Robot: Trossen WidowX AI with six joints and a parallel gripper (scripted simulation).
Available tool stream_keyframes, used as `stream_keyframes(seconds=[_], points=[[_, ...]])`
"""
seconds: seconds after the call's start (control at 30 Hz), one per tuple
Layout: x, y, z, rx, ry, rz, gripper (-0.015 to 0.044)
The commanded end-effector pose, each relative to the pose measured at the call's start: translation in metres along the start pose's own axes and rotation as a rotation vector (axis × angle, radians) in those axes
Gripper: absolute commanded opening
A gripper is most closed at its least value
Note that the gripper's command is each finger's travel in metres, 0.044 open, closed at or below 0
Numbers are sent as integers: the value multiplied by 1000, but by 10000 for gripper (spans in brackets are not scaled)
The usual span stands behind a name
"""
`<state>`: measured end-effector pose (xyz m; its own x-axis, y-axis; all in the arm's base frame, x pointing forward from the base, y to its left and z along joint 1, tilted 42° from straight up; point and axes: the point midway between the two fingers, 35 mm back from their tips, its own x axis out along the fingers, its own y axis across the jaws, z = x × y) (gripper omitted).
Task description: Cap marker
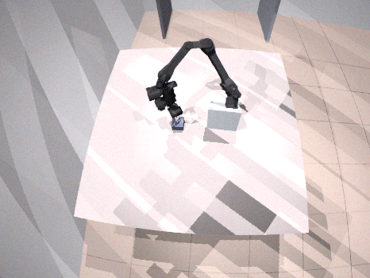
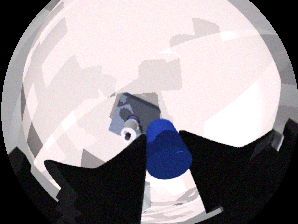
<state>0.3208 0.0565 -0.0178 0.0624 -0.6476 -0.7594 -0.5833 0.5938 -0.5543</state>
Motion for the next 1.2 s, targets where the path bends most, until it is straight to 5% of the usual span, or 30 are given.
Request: stream_keyframes(seconds=[0.0,1.17], points=[[-4,19,-4,-8,16,3,0],[23,37,-7,-7,20,-3,0]])
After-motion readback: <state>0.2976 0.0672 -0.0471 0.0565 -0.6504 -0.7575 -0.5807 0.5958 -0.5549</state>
